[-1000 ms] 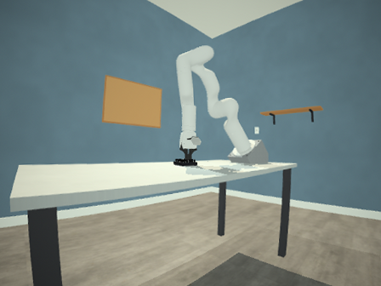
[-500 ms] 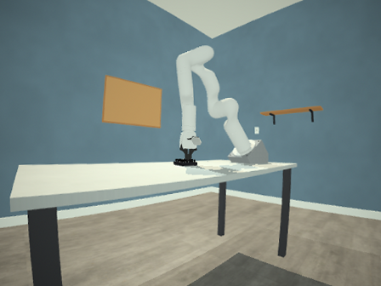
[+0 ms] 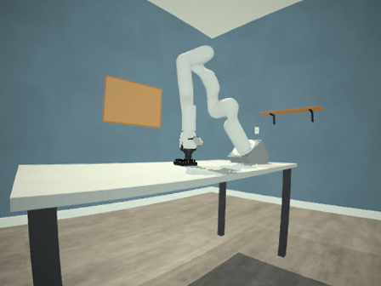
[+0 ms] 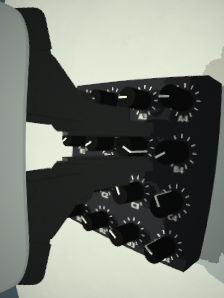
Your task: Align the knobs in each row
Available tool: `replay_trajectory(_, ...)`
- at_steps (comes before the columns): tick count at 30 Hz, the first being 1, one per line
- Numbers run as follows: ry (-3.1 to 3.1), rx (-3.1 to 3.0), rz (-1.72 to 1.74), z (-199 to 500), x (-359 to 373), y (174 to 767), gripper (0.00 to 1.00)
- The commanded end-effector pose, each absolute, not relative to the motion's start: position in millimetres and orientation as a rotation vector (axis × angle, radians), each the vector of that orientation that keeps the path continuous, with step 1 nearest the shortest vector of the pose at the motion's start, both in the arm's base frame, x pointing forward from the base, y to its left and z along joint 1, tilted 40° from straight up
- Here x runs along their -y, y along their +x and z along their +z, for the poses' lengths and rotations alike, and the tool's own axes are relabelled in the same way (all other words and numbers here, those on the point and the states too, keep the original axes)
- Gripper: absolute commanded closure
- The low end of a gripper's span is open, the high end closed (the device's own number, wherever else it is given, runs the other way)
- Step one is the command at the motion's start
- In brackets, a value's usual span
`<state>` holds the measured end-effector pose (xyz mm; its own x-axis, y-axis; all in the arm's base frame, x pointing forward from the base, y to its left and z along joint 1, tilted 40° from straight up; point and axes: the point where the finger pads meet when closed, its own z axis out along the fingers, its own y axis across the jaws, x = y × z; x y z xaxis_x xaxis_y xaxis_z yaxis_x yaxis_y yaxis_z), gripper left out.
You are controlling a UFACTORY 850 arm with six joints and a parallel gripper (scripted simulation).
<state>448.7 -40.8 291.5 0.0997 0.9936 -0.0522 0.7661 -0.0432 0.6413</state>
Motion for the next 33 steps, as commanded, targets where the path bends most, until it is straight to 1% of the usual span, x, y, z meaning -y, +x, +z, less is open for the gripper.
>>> replay_trajectory(1,1.807,-1.763,0.542,292.0,40.7,449.0,0.92)
replay_trajectory(13,1.614,-1.911,0.464,292.0,40.7,449.0,0.92)
replay_trajectory(33,1.12,-2.193,0.27,292.0,40.7,449.0,0.92)
